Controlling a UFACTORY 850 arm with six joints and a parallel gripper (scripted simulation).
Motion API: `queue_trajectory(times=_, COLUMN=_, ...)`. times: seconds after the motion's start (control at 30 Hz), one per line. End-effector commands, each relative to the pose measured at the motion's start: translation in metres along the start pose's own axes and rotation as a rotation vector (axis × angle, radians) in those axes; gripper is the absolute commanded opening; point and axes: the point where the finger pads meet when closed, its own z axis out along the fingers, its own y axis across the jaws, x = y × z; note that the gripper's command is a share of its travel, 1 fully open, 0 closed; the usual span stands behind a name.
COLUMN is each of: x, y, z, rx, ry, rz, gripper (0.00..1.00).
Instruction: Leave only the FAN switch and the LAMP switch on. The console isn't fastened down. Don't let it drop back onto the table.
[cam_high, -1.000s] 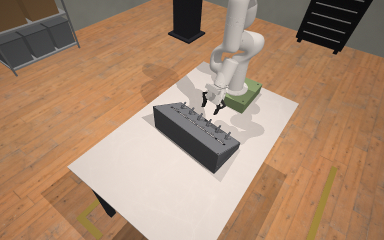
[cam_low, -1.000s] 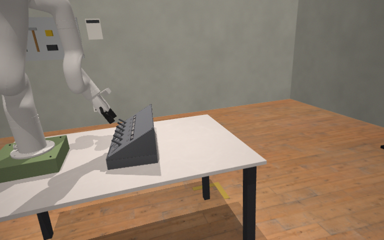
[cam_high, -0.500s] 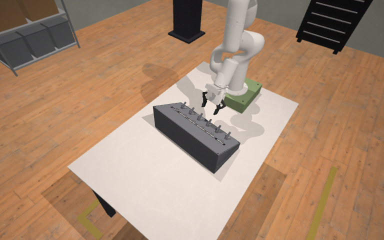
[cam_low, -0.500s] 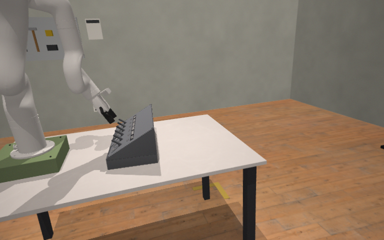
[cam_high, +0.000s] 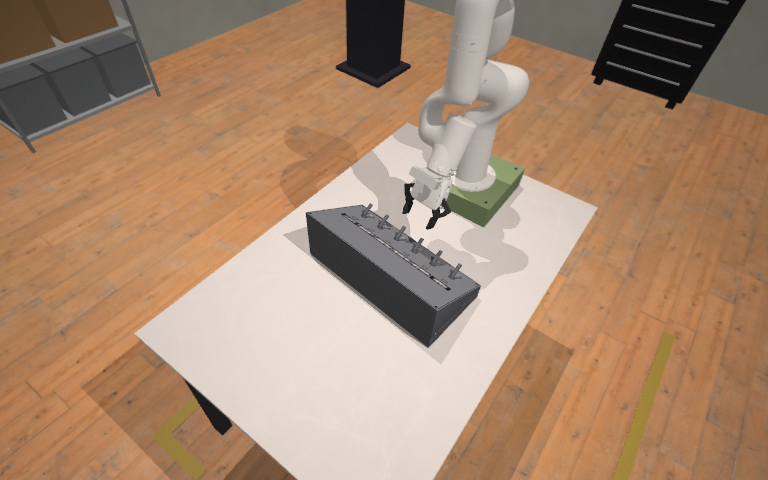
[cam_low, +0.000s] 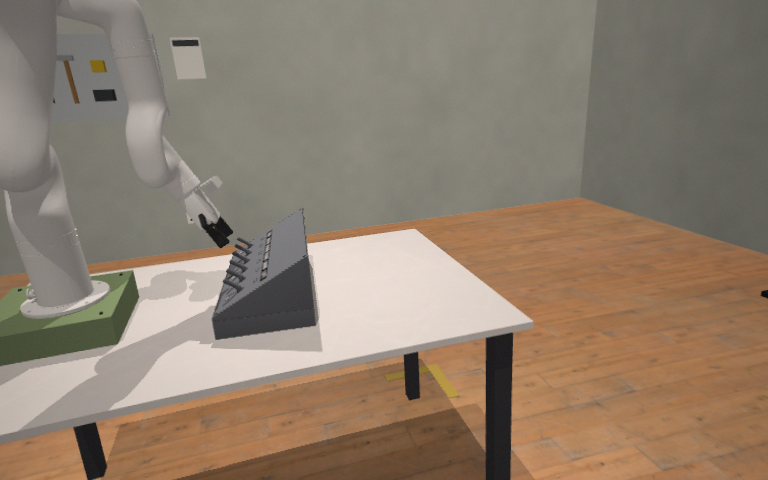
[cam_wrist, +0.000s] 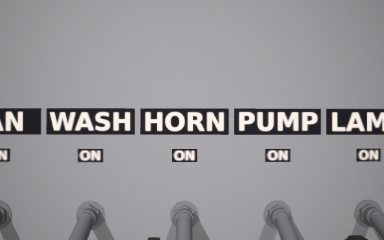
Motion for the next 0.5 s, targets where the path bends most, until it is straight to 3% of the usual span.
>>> queue_trajectory(times=0.0, x=0.001, y=0.007, z=0.0, rx=0.0, ry=0.002, rz=0.0, gripper=1.0)
queue_trajectory(times=0.47, x=0.001, y=0.048, z=0.0, rx=0.0, ry=0.002, rz=0.0, gripper=1.0)
